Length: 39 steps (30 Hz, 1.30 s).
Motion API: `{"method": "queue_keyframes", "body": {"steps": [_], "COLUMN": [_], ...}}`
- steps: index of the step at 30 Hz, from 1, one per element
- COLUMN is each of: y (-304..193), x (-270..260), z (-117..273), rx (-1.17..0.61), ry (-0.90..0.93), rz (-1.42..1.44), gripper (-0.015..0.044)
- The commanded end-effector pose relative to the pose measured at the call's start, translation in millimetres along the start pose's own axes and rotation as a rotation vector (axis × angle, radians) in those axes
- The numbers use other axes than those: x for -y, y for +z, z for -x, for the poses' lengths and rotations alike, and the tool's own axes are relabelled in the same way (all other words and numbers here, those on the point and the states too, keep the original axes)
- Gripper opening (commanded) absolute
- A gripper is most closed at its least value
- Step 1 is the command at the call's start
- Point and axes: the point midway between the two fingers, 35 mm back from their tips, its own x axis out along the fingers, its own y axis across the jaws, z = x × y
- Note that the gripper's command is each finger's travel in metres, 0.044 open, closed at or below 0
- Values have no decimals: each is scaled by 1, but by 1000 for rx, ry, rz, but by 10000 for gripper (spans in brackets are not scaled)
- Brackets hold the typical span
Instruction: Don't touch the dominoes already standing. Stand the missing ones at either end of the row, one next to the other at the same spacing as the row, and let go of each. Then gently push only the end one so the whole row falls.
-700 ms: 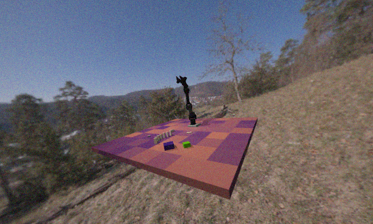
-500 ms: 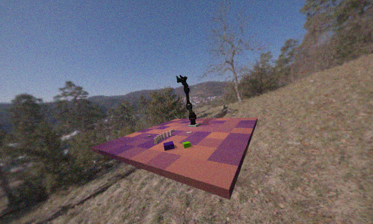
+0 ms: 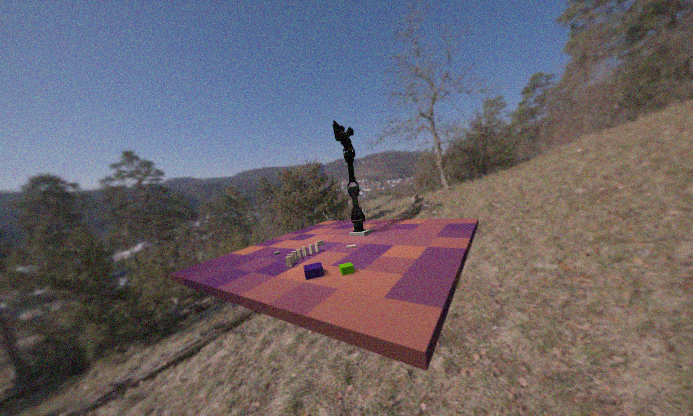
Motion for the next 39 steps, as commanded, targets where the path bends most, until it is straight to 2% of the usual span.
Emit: {"method": "queue_keyframes", "body": {"steps": [1,10,20,25,30,35,39], "y": [14,25,2,-19,-45,-76,-99], "x": [-55,-210,-377,-452,-513,-563,-588], "z": [-17,-37,-9,28,77,139,193], "rx": [12,-104,-484,-779,-1137,-1569,-1924], "ry": [135,505,850,971,1018,957,817], "rz": [-105,-387,-687,-830,-939,-999,-991], "gripper": [440,440,440,440,440,440,440]}}
